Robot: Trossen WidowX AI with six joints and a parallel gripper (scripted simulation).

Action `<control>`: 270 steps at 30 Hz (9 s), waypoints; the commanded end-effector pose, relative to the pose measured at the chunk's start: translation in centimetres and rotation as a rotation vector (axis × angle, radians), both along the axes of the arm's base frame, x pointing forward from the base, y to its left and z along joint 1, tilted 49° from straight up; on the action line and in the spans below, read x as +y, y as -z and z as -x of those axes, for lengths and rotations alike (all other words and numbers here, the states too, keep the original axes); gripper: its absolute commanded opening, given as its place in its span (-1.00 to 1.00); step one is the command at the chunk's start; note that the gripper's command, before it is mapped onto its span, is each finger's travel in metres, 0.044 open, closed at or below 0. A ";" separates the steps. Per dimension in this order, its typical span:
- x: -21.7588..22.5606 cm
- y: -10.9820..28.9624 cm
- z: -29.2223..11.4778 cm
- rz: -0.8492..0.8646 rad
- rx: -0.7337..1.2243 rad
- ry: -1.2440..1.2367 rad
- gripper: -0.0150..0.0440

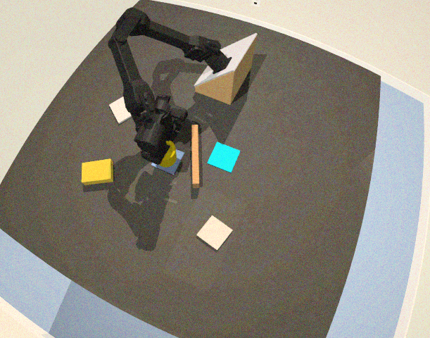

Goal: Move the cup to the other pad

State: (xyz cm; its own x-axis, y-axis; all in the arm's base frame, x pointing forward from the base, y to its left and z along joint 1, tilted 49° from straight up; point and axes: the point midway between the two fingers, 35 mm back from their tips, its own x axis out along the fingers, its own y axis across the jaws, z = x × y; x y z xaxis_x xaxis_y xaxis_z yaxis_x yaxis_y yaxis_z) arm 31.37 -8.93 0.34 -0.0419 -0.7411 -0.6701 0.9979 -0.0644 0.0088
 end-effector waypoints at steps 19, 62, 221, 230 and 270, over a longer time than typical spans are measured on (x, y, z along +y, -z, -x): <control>-1.2 1.2 0.7 0.008 0.023 0.001 0.07; 2.7 -1.9 0.2 0.001 0.020 0.001 -0.49; 11.3 13.2 7.8 -0.010 0.010 0.005 -0.14; 11.5 13.0 7.7 -0.010 0.011 0.005 0.01; 14.8 9.8 8.4 0.006 0.034 -0.006 0.54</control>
State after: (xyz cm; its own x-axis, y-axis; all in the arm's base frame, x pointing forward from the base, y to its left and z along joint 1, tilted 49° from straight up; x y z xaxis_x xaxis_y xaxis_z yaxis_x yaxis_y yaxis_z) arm 22.98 5.94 -9.44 -0.0593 -0.7454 -0.6640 0.9980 -0.0588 -0.0232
